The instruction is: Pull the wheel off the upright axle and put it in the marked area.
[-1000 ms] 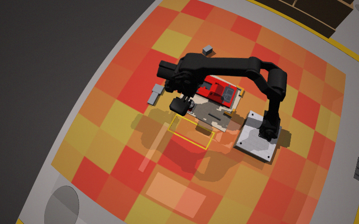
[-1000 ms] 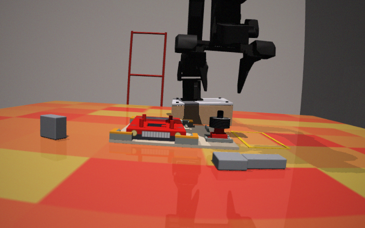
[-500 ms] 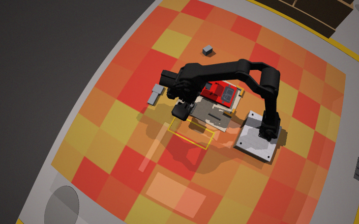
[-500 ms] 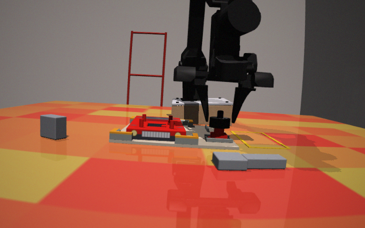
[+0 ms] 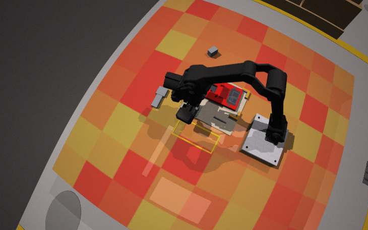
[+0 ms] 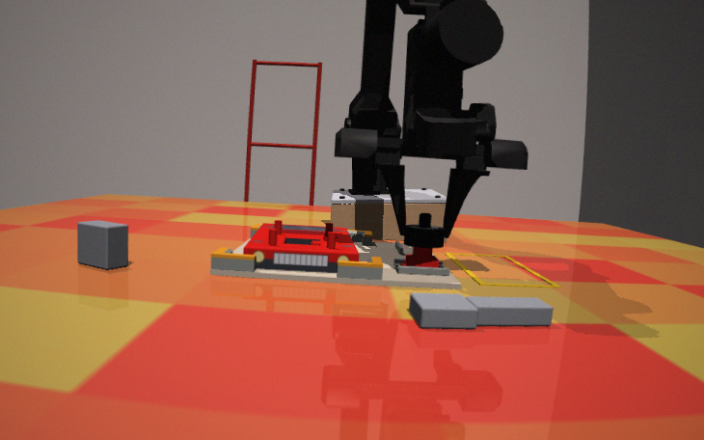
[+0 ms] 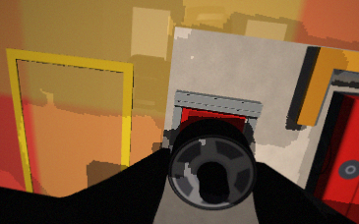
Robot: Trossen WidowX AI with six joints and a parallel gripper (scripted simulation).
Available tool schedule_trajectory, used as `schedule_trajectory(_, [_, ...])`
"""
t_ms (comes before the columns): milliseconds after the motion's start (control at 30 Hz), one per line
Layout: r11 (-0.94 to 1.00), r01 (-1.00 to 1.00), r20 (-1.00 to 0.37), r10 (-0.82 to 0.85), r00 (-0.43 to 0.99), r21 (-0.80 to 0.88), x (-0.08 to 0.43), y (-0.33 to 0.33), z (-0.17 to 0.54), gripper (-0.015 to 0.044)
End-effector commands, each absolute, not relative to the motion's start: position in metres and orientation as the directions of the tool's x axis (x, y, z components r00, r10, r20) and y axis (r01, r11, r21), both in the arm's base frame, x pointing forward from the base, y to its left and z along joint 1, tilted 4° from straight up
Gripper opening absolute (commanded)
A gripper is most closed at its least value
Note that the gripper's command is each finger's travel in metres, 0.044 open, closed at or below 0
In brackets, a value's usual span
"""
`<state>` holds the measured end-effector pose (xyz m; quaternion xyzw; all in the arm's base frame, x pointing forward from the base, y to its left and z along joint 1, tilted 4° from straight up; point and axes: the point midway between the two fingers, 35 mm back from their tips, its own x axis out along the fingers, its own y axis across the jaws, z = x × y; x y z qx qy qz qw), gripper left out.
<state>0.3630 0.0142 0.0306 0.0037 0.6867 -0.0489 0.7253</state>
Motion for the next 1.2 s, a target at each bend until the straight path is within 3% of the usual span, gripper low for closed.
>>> schedule_trajectory(0, [0.995, 0.076, -0.996, -0.066, 0.053, -0.062, 0.363, 0.014, 0.032, 0.0])
schedule_trajectory(1167, [0.995, 0.075, -0.996, -0.067, 0.054, -0.062, 0.363, 0.015, 0.044, 0.0])
